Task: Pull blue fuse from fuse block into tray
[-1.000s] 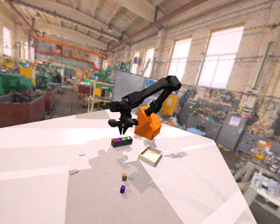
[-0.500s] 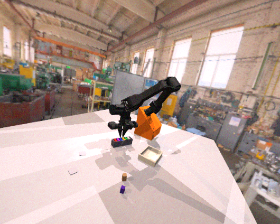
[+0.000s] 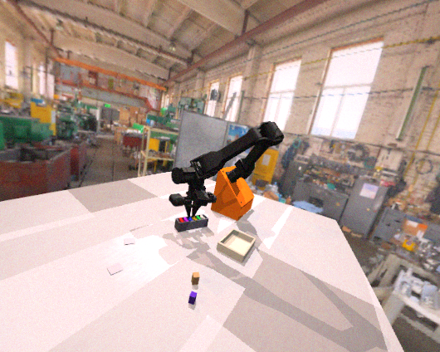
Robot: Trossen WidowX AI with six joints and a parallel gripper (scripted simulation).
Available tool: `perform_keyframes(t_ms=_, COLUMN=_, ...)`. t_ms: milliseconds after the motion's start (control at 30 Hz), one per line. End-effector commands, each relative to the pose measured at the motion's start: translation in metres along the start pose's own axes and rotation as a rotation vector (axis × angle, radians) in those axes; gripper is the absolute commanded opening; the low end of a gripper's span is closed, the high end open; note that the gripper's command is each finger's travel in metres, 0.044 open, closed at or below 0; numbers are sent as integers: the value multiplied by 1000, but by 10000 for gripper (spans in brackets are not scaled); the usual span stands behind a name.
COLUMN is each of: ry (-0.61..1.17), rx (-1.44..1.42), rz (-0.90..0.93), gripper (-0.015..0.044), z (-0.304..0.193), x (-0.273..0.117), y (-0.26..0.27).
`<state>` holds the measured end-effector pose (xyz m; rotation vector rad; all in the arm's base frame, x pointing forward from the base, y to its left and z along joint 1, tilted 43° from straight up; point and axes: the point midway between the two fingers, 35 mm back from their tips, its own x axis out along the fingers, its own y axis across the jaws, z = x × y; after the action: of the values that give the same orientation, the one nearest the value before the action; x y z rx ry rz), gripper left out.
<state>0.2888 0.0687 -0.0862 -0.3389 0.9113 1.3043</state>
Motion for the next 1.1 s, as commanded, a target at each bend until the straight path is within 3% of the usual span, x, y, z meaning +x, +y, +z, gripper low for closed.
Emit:
perform_keyframes(t_ms=0, ry=-5, rx=6, rz=1, gripper=72, z=0, x=1, y=0)
perform_keyframes(t_ms=667, ry=-5, rx=6, rz=1, gripper=72, z=1, x=11, y=0)
perform_keyframes(t_ms=1067, ry=0, rx=0, rz=0, gripper=0, z=0, x=9, y=0)
